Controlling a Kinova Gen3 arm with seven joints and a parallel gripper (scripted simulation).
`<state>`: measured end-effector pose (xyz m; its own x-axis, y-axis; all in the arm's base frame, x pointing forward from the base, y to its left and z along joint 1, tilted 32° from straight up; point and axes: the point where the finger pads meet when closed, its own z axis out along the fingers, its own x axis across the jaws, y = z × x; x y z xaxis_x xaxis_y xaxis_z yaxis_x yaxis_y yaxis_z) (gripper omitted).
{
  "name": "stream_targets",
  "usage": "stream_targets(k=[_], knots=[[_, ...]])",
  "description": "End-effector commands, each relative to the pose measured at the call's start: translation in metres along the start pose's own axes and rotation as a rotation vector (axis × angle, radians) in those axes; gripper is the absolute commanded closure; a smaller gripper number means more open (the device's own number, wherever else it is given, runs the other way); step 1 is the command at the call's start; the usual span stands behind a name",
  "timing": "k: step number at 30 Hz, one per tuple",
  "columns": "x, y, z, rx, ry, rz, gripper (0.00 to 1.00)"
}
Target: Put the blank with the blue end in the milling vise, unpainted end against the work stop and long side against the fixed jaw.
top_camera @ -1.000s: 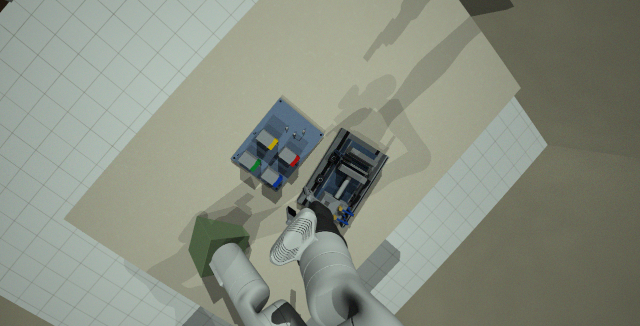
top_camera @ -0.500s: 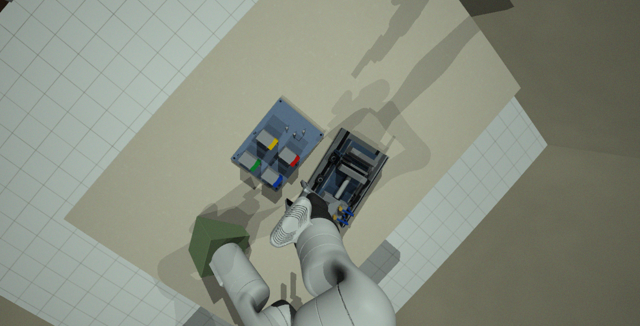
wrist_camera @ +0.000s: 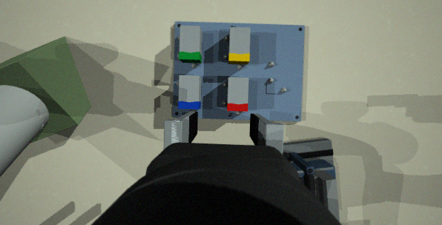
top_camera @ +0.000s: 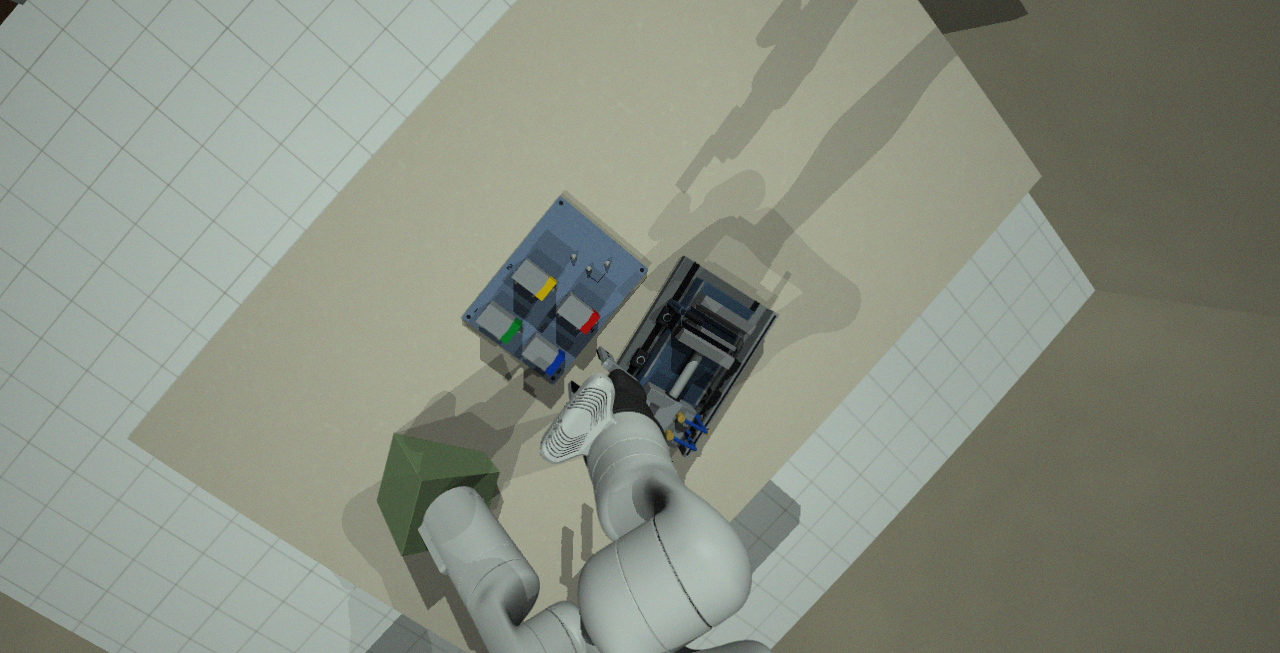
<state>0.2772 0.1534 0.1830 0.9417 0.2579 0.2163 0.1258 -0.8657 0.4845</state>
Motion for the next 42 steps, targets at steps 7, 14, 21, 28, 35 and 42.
stream_targets(k=[7, 14, 21, 28, 35, 42], knots=[[-0.005, 0.007, 0.004, -0.007, -0.007, -0.002, 0.0], [-0.01, 0.016, 0.004, -0.01, -0.01, -0.003, 0.0], [-0.012, 0.019, 0.004, -0.014, -0.014, -0.006, 0.0], [-0.011, 0.018, 0.004, -0.013, -0.013, -0.005, 0.0], [-0.01, 0.018, 0.003, -0.012, -0.012, -0.004, 0.0], [-0.01, 0.017, 0.003, -0.012, -0.012, -0.003, 0.0]])
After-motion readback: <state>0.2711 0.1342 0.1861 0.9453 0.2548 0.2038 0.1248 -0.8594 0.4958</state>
